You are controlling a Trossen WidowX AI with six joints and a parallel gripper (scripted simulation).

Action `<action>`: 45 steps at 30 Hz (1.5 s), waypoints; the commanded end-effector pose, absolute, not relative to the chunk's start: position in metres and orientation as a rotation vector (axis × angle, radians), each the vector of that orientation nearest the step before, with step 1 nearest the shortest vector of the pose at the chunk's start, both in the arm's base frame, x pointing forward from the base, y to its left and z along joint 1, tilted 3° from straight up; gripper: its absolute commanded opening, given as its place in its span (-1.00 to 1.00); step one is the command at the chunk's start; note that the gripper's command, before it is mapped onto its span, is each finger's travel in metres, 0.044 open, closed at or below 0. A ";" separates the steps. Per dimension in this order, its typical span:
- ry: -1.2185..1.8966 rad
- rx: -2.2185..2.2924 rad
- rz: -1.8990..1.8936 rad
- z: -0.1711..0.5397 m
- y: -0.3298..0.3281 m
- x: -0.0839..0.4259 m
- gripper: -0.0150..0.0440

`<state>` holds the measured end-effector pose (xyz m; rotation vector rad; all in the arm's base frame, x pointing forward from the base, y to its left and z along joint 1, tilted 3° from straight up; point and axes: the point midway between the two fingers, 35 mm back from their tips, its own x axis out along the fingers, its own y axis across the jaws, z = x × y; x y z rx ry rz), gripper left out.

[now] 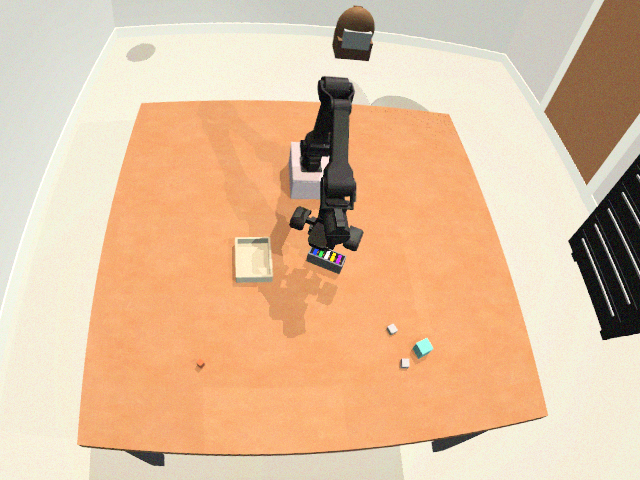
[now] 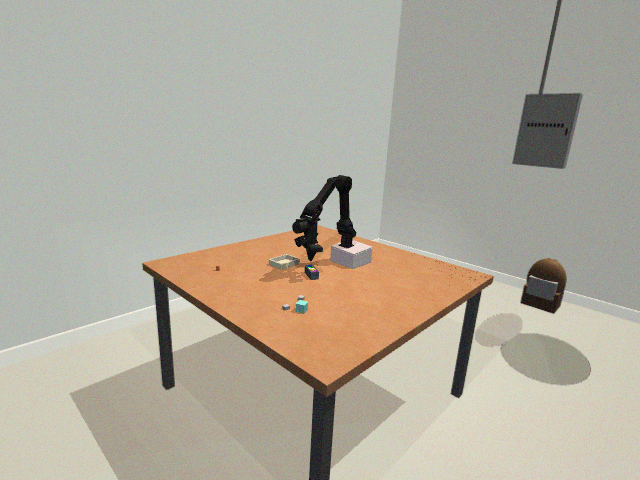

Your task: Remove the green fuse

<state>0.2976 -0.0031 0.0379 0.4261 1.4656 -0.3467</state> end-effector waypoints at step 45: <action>1.468 0.426 -0.358 0.004 0.001 0.297 -0.28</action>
